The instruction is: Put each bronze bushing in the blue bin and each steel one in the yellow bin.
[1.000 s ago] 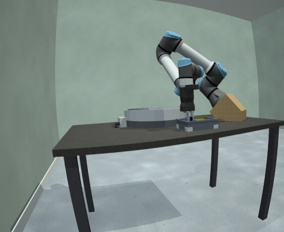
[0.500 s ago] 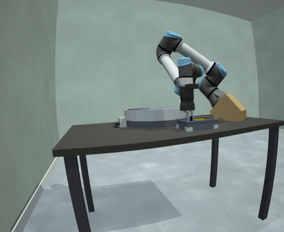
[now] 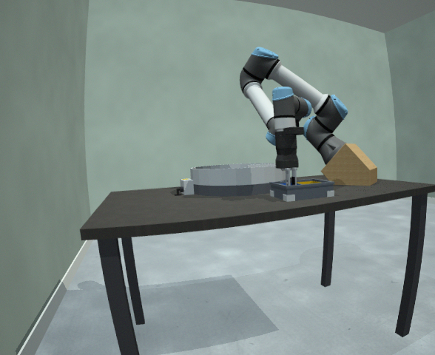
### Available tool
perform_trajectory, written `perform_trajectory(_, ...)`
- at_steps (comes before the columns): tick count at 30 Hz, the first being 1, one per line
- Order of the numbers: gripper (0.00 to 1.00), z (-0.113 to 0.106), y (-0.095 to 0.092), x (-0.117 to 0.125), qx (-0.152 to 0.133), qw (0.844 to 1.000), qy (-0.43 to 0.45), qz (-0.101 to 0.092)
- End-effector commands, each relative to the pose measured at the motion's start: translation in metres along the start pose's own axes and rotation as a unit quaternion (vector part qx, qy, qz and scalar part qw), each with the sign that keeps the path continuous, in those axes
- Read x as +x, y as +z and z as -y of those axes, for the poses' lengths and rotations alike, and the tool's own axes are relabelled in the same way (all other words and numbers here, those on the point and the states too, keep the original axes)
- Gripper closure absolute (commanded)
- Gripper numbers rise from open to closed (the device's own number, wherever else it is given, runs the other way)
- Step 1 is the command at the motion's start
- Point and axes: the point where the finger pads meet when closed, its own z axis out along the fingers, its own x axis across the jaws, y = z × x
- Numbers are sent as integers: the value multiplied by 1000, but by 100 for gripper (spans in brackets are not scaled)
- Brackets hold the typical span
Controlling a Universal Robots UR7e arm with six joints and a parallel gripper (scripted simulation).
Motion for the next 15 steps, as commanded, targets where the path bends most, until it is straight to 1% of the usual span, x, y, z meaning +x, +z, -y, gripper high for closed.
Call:
perform_trajectory(1, 58, 0, -2, 0, 0, 1000, 0, 0)
perform_trajectory(15, 58, 0, -5, 0, 0, 1000, 0, 0)
